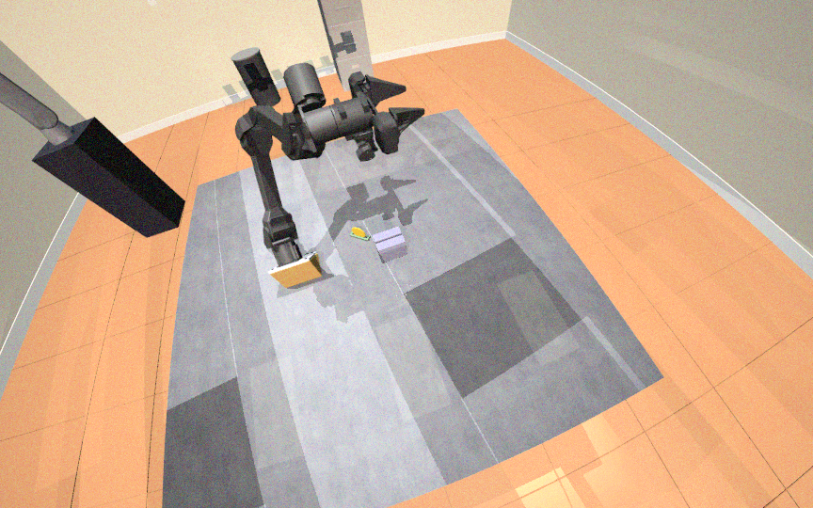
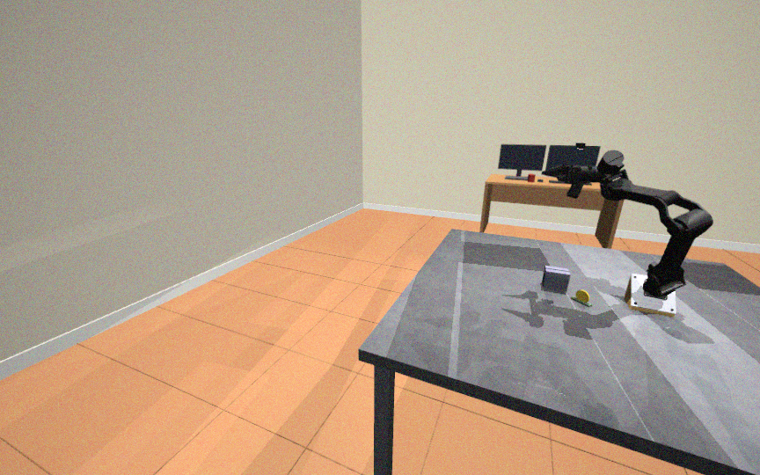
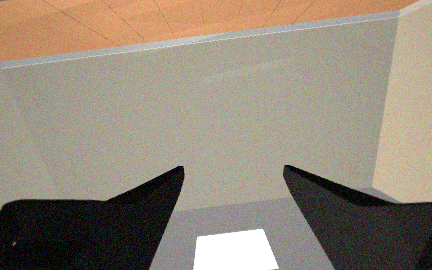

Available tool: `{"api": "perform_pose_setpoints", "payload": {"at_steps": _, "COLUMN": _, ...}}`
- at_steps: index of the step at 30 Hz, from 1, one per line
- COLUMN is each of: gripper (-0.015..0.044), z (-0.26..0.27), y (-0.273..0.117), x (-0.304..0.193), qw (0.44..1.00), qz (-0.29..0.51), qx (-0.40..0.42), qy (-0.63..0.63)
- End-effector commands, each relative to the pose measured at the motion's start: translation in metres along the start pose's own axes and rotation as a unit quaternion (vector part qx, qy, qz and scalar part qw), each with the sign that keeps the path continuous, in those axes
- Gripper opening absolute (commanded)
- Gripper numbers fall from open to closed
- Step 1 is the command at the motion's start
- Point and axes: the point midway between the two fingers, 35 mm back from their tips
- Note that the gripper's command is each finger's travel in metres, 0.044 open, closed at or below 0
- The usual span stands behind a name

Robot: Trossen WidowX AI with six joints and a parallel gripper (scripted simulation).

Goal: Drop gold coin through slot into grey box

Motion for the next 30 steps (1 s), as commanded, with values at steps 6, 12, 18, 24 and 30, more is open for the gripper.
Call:
{"api": "perform_pose_setpoints", "payload": {"at_steps": 6, "gripper": 0.0242, "z": 0.022, "y": 0.012, "x": 0.052, "qw": 0.943, "qz": -0.053, "qx": 0.088, "qy": 0.316}}
{"api": "perform_pose_setpoints", "payload": {"at_steps": 12, "gripper": 0.0161, "z": 0.034, "y": 0.006, "x": 0.131, "qw": 0.734, "qz": -0.077, "qx": 0.235, "qy": 0.633}}
{"api": "perform_pose_setpoints", "payload": {"at_steps": 18, "gripper": 0.0161, "z": 0.031, "y": -0.008, "x": 0.174, "qw": 0.578, "qz": -0.064, "qx": 0.322, "qy": 0.747}}
{"api": "perform_pose_setpoints", "payload": {"at_steps": 24, "gripper": 0.0161, "z": 0.02, "y": -0.03, "x": 0.217, "qw": 0.392, "qz": -0.029, "qx": 0.413, "qy": 0.821}}
{"api": "perform_pose_setpoints", "payload": {"at_steps": 30, "gripper": 0.0161, "z": 0.001, "y": -0.06, "x": 0.257, "qw": 0.191, "qz": 0.032, "qx": 0.502, "qy": 0.843}}
Point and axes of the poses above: the point midway between the two fingers, 35 mm back from their tips, its own y axis out along the fingers, its own z axis across the jaws, x = y × z, and after that the axes turned 2 degrees about -y, right-handed
